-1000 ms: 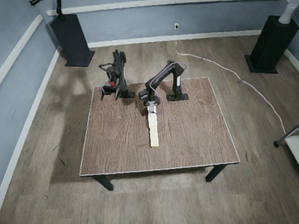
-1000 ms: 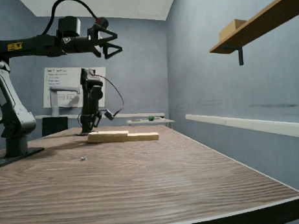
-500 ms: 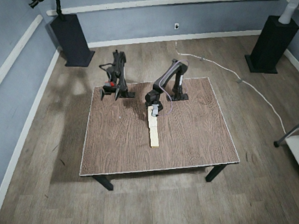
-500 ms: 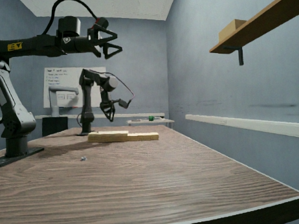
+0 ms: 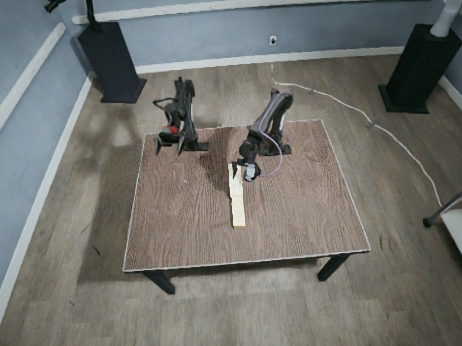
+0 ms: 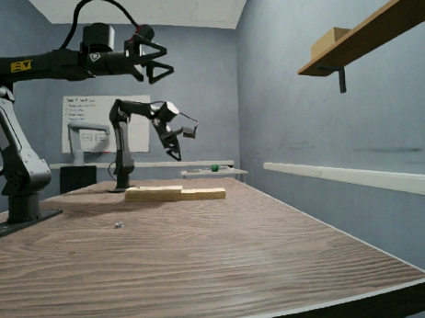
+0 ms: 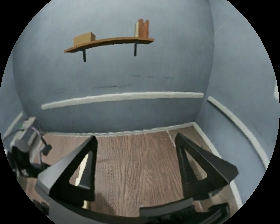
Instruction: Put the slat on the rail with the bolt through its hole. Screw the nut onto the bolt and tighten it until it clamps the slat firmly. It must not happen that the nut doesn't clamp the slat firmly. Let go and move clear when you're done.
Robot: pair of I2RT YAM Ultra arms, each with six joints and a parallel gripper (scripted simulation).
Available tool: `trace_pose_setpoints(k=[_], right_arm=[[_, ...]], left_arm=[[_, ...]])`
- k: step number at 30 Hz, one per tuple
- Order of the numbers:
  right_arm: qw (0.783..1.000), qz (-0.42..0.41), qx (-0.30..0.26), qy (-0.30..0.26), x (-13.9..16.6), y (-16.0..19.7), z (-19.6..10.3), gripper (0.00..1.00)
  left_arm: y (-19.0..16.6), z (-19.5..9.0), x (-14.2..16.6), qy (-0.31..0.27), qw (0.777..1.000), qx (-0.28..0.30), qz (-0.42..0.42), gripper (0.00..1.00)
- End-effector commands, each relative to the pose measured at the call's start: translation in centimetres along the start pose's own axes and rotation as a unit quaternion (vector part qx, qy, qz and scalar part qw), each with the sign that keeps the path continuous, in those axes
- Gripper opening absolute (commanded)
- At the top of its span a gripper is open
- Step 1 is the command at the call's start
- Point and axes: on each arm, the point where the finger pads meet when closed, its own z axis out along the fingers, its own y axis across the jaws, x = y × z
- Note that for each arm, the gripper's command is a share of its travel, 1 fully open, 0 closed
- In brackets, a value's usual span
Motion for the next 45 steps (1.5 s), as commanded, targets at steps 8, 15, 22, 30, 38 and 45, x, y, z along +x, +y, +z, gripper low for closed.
trace_pose_setpoints(k=[8, 15, 22, 30, 38, 45], right_arm=[[1.0, 0.001, 0.001, -0.005, -0.3, -0.1, 0.0, 1.0], [1.0, 0.001, 0.001, -0.005, -0.3, -0.1, 0.0, 1.0], [1.0, 0.001, 0.001, -0.005, -0.3, -0.1, 0.0, 1.0], [1.0, 0.001, 0.001, -0.005, -0.3, -0.1, 0.0, 1.0], [1.0, 0.001, 0.001, -0.005, -0.3, -0.1, 0.0, 1.0], [1.0, 0.001, 0.001, -0.005, -0.3, -0.1, 0.0, 1.0]], left_arm=[[1.6, -4.8, -8.9, -0.167, 0.984, 0.038, 0.04, 1.0], [3.2, -7.1, -11.9, -0.229, 0.972, 0.031, 0.054, 1.0], [5.6, -11.0, -15.5, -0.313, 0.947, 0.008, 0.076, 1.0], [7.8, -14.7, -17.9, -0.381, 0.919, -0.022, 0.096, 1.0], [10.6, -20.0, -20.1, -0.463, 0.874, -0.076, 0.125, 1.0], [12.3, -23.4, -20.9, -0.506, 0.843, -0.115, 0.143, 1.0]])
